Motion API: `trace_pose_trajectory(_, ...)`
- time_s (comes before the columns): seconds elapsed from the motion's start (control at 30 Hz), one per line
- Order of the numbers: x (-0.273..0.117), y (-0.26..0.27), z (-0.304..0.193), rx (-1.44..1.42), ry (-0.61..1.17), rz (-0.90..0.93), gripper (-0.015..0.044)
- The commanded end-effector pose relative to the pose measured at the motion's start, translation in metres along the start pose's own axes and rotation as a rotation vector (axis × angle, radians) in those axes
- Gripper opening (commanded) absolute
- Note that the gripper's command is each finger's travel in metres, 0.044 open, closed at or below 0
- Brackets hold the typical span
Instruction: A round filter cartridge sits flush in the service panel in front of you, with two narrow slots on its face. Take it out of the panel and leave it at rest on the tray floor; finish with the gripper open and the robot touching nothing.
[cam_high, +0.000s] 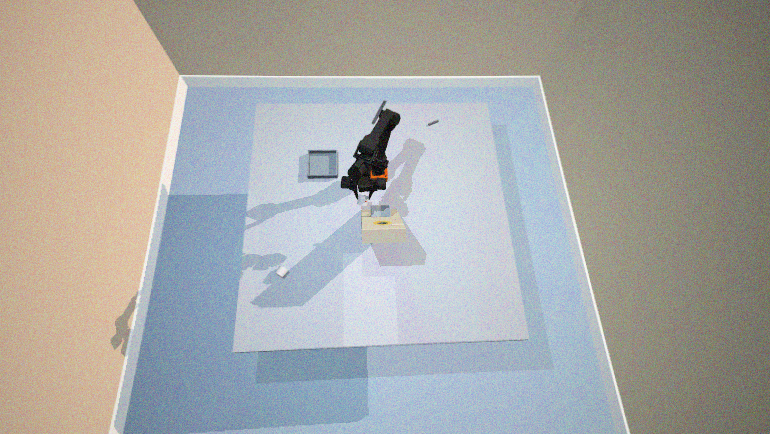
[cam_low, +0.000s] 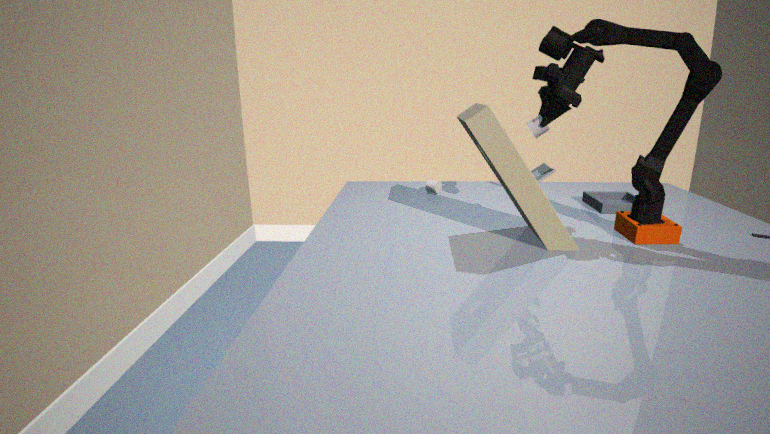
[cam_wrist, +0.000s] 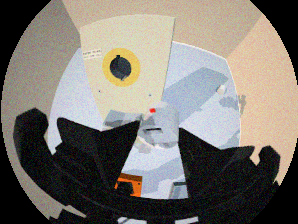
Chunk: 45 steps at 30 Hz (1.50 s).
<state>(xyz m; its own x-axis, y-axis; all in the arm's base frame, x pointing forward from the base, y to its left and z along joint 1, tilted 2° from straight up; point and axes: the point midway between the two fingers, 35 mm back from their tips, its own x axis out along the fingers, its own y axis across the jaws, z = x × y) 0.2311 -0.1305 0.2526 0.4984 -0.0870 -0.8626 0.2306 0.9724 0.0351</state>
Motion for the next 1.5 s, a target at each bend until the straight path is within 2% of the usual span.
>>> trace_pose_trajectory(0.0, -0.001, -0.017, -0.004, 0.08, 0.002, -0.05, 0.0)
trace_pose_trajectory(0.9, -0.04, -0.142, -0.078, 0.741, -0.001, -0.441, 0.0)
trace_pose_trajectory(1.2, -0.058, -0.169, -0.111, 0.944, -0.009, -0.563, 0.0)
trace_pose_trajectory(1.47, -0.054, -0.181, -0.131, 1.003, -0.01, -0.599, 0.0)
